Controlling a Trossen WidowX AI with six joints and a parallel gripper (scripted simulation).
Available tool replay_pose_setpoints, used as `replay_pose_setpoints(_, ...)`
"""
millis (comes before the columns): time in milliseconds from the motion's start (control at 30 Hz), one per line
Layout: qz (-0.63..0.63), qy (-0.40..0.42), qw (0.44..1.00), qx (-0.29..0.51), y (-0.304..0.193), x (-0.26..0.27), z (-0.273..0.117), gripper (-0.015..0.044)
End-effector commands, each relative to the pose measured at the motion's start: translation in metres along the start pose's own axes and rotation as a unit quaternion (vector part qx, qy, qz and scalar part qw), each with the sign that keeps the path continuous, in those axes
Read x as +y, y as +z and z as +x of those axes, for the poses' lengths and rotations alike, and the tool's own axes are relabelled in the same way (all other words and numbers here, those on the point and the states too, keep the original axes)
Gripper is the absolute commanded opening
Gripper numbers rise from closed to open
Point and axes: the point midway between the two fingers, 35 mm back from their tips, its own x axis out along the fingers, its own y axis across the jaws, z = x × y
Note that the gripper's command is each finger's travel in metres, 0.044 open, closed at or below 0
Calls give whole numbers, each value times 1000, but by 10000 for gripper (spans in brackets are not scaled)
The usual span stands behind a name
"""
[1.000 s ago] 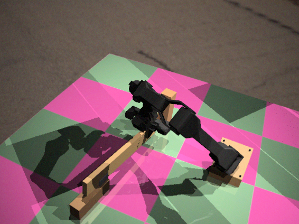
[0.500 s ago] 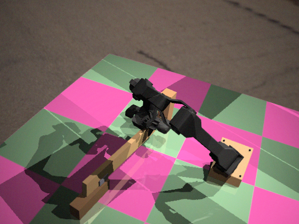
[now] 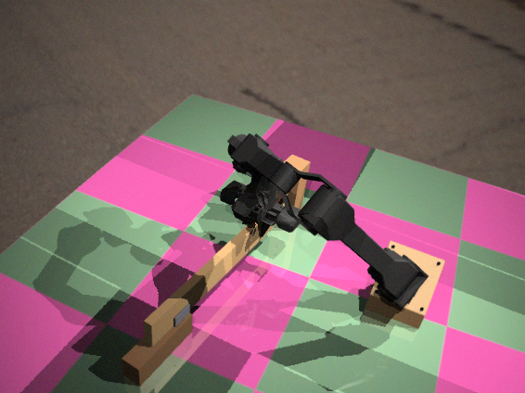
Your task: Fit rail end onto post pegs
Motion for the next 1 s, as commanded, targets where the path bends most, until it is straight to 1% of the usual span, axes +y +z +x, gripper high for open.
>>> replay_pose_setpoints(0, -1, -8, 1000, -3, 0, -3, -6, 0)
replay_pose_setpoints(567, 0, -8, 1000, -3, 0, -2, -15, 0)
replay_pose_setpoints(967, 0, -8, 1000, -3, 0, -2, -10, 0)
